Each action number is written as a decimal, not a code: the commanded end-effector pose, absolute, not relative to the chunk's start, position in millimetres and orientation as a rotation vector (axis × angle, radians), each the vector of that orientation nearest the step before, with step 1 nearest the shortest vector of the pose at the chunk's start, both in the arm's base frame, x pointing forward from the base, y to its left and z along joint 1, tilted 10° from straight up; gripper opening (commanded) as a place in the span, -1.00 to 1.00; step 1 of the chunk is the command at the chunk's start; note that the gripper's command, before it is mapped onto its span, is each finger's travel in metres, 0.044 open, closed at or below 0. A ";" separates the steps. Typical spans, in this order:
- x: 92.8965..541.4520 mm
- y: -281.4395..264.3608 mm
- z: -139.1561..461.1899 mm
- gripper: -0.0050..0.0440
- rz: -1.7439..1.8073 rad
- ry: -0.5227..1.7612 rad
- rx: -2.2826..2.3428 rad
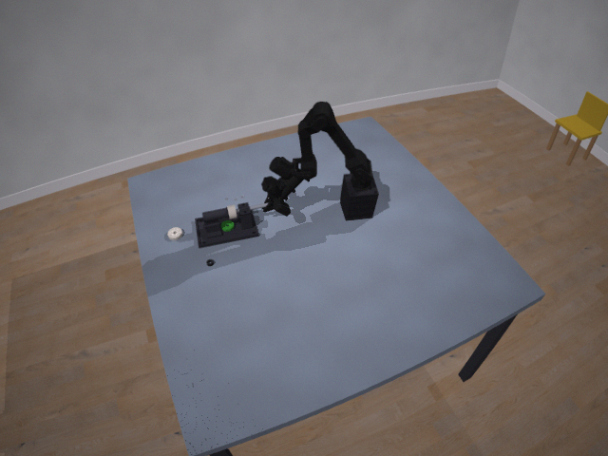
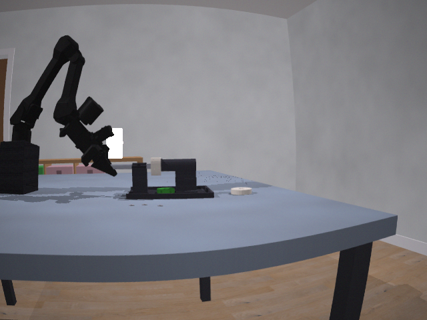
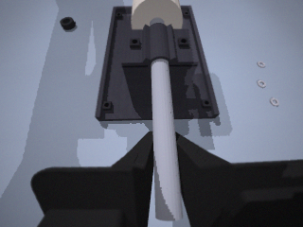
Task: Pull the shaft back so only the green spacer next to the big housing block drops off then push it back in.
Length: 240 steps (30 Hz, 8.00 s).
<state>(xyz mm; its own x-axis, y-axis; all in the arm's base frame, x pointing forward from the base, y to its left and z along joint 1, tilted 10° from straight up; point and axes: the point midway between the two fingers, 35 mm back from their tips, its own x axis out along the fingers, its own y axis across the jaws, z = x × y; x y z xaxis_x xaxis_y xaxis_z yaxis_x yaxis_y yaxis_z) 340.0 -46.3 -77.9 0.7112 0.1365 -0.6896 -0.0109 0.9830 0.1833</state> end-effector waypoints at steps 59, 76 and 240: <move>365.6 -47.3 -75.0 -0.80 0.081 0.761 0.168; 371.4 -47.3 -74.8 -0.80 0.081 0.761 0.168; 242.0 -48.4 -6.0 1.00 0.075 0.776 0.180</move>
